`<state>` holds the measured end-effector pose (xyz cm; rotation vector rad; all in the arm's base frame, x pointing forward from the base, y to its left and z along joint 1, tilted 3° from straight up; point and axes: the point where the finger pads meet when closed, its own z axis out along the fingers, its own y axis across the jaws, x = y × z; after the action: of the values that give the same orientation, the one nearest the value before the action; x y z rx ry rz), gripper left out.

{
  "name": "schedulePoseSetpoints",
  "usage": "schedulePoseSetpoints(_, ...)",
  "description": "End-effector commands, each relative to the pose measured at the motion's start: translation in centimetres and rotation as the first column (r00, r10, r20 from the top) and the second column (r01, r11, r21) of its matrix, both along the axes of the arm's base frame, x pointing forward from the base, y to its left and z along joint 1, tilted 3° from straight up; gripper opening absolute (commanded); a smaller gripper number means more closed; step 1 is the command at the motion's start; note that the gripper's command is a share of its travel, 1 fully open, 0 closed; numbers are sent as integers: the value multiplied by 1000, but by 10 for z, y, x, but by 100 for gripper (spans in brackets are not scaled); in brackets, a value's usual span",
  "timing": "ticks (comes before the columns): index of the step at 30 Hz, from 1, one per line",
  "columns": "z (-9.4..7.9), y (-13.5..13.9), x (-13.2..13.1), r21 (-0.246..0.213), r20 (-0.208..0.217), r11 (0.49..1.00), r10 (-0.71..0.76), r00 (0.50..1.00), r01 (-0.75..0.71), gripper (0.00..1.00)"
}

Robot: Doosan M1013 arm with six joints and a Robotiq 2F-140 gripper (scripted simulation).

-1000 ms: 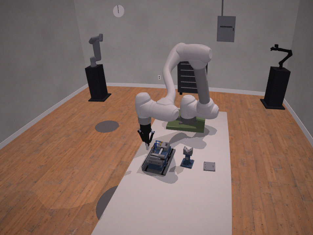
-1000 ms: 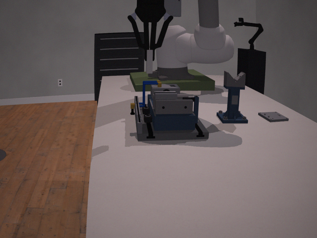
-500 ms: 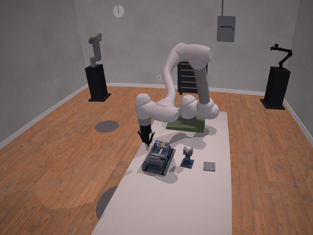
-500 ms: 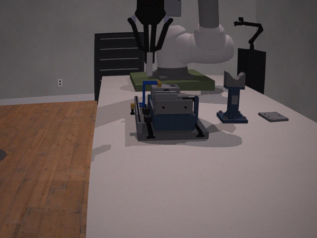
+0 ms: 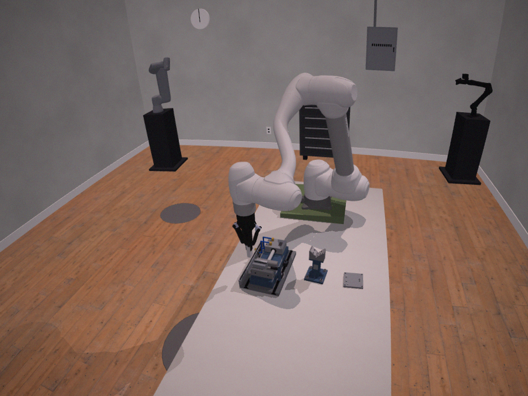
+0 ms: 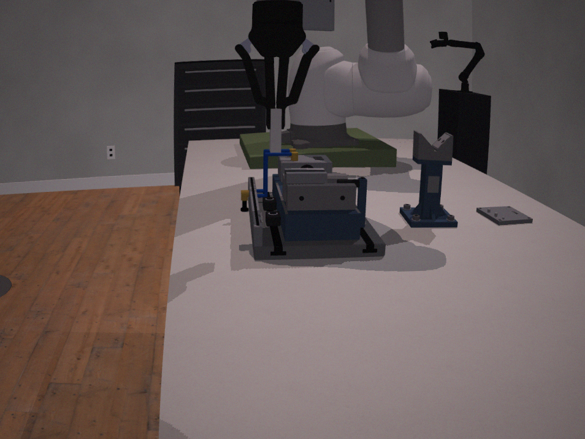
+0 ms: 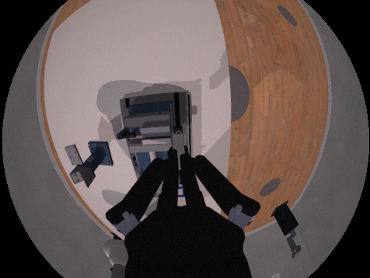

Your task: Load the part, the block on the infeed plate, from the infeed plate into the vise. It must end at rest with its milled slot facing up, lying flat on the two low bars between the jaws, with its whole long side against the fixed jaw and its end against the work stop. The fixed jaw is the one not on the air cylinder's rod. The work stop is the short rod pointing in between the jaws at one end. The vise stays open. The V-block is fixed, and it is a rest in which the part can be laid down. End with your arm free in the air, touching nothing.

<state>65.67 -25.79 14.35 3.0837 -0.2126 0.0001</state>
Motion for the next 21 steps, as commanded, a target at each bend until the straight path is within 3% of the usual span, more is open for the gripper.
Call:
schedulePoseSetpoints(1,-5,0,0,0,0,1000,0,1000,0,0)
schedulePoseSetpoints(21,-24,-1,1,0,0,1000,0,1000,0,0)
